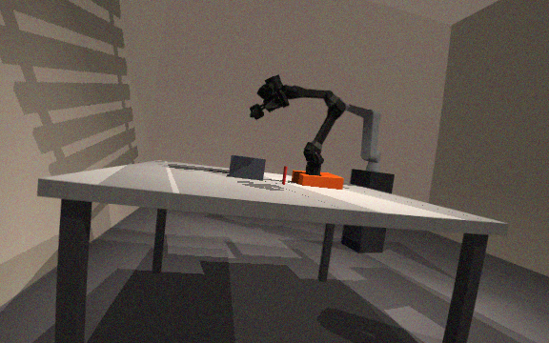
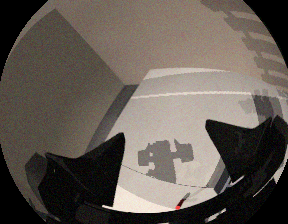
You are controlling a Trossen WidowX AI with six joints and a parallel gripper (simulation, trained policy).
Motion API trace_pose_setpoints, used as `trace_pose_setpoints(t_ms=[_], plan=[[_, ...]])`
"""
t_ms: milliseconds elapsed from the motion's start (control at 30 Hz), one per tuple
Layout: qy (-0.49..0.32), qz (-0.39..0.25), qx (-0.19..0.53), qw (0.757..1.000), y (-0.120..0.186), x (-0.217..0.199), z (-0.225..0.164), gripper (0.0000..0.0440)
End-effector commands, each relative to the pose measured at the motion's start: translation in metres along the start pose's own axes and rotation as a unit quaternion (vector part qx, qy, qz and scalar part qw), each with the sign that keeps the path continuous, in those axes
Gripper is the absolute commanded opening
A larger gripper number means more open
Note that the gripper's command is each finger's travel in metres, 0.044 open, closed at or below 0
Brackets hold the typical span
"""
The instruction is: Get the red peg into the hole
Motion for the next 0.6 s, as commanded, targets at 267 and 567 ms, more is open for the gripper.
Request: trace_pose_setpoints(t_ms=[267,567], plan=[[-0.151,-0.063,0.107,0.981,-0.017,0.007,-0.042,0.0440],[-0.253,-0.134,0.186,0.940,-0.023,0.014,-0.076,0.0440]])
Point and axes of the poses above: the point midway between the two fingers, 35 mm back from their tips, its own y axis back along the fingers, its own x axis across the jaws, z = x × y, the point moved 7 cm from there along y, back along the fingers, and after that the axes turned 1 degree about y, right-handed, at the moved point
